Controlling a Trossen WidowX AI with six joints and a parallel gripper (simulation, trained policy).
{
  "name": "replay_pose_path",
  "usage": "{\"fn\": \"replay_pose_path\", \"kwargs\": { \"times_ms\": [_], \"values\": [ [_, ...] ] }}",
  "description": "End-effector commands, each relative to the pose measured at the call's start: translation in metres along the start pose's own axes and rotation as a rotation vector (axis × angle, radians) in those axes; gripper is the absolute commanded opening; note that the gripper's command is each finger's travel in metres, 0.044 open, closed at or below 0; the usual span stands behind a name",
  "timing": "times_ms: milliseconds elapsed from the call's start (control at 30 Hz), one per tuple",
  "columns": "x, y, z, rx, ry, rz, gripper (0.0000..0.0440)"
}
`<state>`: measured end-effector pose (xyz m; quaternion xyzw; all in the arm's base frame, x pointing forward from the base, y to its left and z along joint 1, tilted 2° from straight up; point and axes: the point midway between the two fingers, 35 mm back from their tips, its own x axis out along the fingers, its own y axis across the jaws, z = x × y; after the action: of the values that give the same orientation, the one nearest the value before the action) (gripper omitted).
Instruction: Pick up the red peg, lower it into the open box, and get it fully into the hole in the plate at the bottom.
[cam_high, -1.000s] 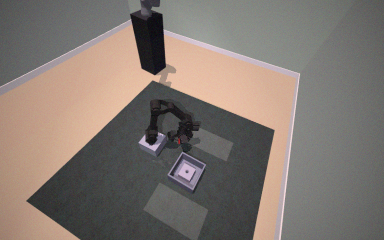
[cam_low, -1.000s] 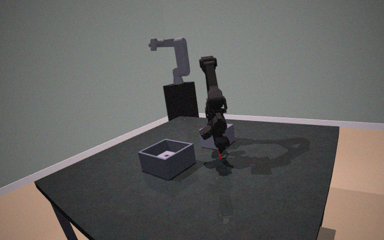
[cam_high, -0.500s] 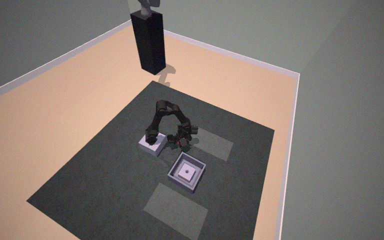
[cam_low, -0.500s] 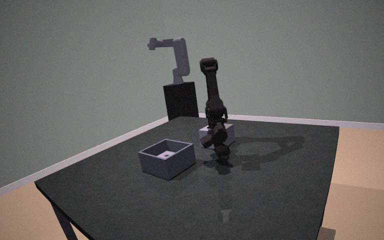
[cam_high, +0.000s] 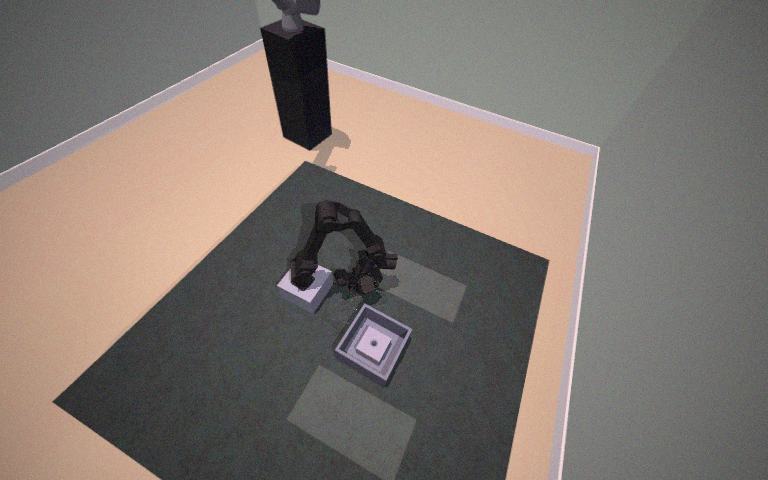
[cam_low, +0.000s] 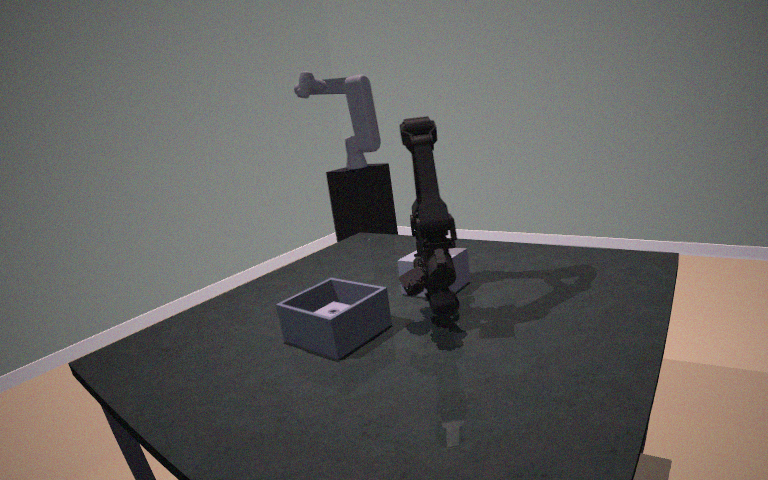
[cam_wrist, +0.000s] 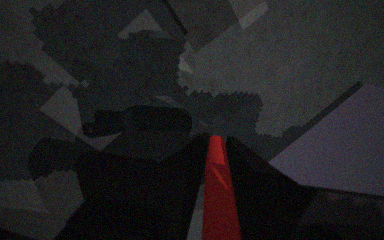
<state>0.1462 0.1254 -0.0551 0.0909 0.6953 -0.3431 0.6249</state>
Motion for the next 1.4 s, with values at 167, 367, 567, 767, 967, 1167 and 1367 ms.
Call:
{"fn": "replay_pose_path", "kwargs": {
  "times_ms": [167, 367, 567, 767, 967, 1167, 1367],
  "values": [
    [-0.039, 0.005, 0.014, 0.0, -0.05, 0.029, 0.0],
    [-0.065, 0.001, 0.025, 0.013, -0.079, 0.033, 0.0],
    [-0.09, -0.002, 0.04, 0.048, -0.105, 0.045, 0.0],
    [-0.111, -0.004, 0.059, 0.11, -0.126, 0.061, 0.0],
    [-0.123, -0.007, 0.083, 0.188, -0.141, 0.075, 0.0],
    [-0.129, -0.01, 0.112, 0.264, -0.151, 0.094, 0.0],
    [-0.131, -0.016, 0.142, 0.325, -0.153, 0.11, 0.0]
  ]
}}
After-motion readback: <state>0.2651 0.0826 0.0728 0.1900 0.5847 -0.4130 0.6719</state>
